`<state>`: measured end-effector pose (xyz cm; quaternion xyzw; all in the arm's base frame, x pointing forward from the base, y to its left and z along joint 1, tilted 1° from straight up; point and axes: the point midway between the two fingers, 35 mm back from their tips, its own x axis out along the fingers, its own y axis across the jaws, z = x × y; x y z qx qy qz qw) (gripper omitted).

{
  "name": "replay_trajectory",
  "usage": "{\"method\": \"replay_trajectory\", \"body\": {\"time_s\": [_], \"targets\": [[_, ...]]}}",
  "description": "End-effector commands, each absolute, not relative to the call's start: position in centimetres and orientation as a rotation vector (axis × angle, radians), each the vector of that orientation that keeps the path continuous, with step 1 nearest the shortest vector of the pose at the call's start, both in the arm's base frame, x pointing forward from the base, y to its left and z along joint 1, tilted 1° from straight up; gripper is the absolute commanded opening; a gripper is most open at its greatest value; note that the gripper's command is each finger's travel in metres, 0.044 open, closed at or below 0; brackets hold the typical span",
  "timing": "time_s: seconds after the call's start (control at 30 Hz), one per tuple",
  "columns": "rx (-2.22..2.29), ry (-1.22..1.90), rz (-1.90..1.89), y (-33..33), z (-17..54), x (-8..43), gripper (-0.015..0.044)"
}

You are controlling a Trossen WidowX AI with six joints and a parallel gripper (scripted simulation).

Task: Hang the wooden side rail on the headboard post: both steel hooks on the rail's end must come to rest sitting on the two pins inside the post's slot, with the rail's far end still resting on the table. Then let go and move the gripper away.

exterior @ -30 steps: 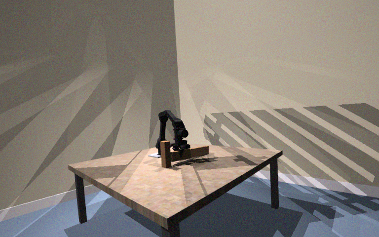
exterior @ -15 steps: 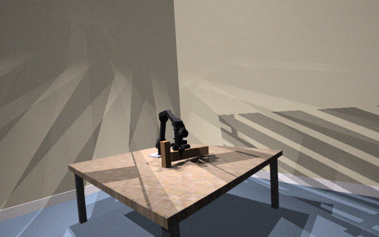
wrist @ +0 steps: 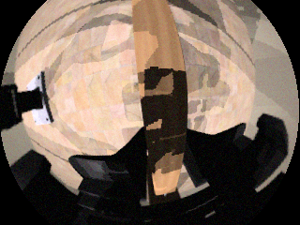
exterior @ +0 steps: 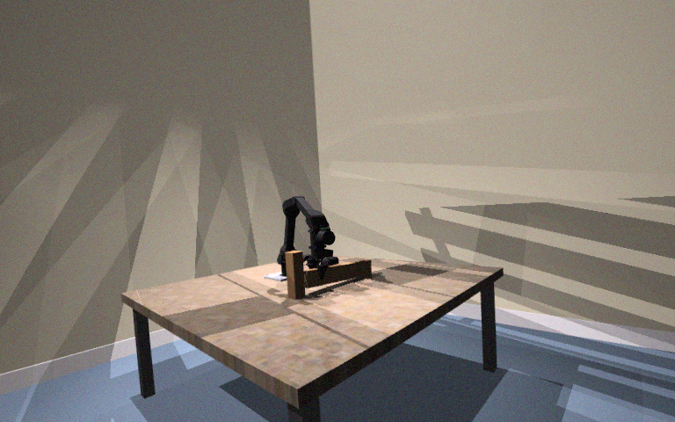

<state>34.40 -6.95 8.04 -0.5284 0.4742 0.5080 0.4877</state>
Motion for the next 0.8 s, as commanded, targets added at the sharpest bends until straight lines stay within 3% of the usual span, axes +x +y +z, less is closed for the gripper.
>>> {"method": "replay_trajectory", "body": {"time_s": [0.0, 0.77], "targets": [[-1.295, 1.147, 1.230, -7.09, 8.28, 34.60, 0.0000], [-1.295, 1.147, 1.230, -7.36, 8.07, 34.43, 0.0000]]}}
